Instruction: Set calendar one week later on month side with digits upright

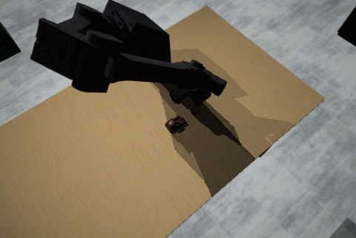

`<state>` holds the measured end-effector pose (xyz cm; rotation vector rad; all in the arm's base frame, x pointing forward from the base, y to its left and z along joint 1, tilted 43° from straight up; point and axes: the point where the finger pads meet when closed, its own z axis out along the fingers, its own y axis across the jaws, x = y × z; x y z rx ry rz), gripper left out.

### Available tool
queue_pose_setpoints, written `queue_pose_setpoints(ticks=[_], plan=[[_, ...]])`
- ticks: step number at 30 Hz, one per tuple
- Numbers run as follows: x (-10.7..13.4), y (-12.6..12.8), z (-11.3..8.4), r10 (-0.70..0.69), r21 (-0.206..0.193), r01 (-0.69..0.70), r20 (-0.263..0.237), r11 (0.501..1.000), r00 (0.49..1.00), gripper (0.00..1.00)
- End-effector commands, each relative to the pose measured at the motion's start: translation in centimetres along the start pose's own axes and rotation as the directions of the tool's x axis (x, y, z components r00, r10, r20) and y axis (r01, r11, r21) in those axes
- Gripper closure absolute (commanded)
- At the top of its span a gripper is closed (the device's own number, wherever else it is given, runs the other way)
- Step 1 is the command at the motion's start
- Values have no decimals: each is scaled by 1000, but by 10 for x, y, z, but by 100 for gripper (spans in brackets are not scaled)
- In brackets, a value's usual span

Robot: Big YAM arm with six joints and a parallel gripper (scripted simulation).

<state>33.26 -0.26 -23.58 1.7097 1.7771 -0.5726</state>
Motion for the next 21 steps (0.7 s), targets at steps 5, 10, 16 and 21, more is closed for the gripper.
queue_pose_setpoints(ticks=[5,10,16,21], plan=[[3,9,7,6,-14,-6,-2,1000,1000,55],[2,7,14,8,-9,-8,0,1000,1000,55],[2,7,21,8,-8,-8,0,1000,1000,55],[3,6,28,3,-10,-3,0,1000,1000,55]])
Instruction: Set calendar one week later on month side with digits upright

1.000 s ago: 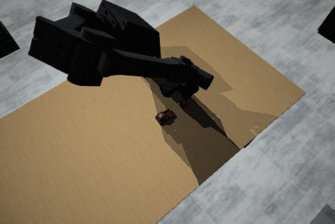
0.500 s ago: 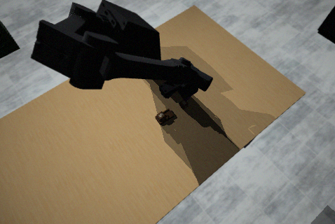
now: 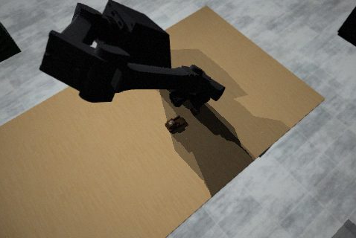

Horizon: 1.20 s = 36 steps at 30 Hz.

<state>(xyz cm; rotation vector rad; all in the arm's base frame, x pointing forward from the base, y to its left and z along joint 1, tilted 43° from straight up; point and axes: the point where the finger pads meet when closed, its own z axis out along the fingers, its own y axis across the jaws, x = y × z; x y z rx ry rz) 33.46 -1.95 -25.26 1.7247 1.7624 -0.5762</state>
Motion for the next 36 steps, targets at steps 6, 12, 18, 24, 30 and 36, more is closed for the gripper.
queue_pose_setpoints(ticks=[6,12,18,24,30,36], plan=[[2,6,13,-8,-14,8,-1,1000,1000,55],[2,6,20,-8,-13,8,-1,1000,1000,55],[5,5,23,-17,-18,17,-2,1000,1000,55],[4,9,24,-12,-25,12,-3,1000,1000,55],[4,9,23,-14,-28,14,-4,1000,1000,55],[4,9,23,-13,-28,13,-4,1000,1000,55]])
